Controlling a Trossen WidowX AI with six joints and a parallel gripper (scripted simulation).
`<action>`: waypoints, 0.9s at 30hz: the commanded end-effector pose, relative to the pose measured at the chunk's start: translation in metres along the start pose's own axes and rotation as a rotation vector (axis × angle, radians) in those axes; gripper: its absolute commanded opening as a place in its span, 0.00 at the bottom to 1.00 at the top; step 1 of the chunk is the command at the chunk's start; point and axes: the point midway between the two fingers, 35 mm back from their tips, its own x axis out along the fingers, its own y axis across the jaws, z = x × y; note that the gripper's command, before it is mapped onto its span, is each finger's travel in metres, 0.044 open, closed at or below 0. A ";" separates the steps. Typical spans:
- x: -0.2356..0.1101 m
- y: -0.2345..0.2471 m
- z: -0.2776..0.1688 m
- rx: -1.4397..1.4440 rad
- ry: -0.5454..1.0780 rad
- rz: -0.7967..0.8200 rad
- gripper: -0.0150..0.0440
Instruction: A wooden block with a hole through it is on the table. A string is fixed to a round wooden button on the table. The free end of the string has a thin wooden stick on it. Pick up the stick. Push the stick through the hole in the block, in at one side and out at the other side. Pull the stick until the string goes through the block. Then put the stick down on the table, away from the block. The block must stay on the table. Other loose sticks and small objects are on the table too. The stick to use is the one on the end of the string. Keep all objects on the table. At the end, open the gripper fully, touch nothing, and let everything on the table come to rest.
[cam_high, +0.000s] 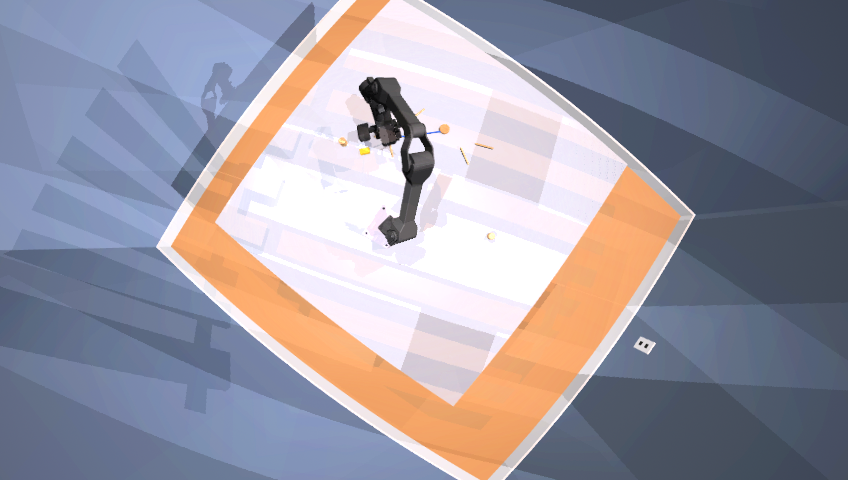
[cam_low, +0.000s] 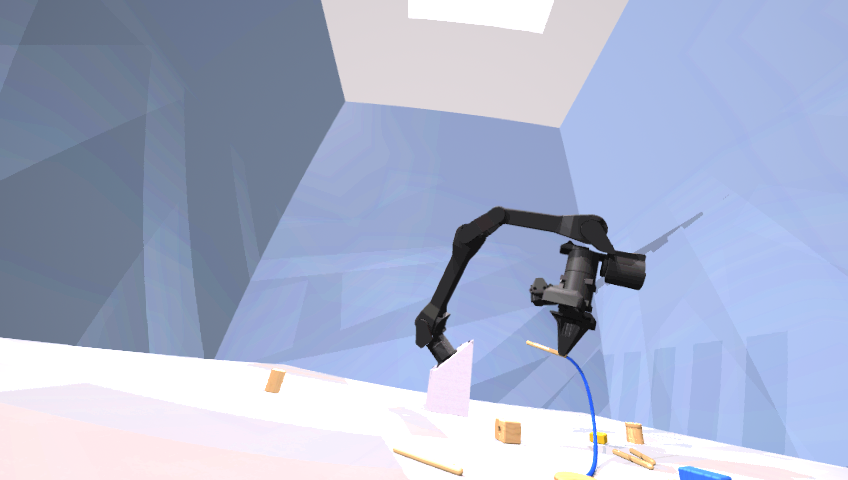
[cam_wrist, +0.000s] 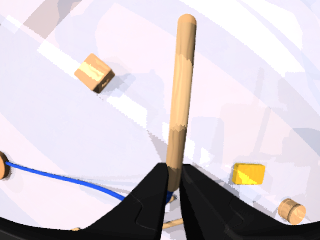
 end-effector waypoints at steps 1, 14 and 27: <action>-0.001 0.001 -0.002 -0.026 0.000 0.010 0.25; -0.001 0.001 -0.002 0.373 0.006 0.019 0.25; -0.001 0.000 -0.003 0.824 0.018 0.026 0.25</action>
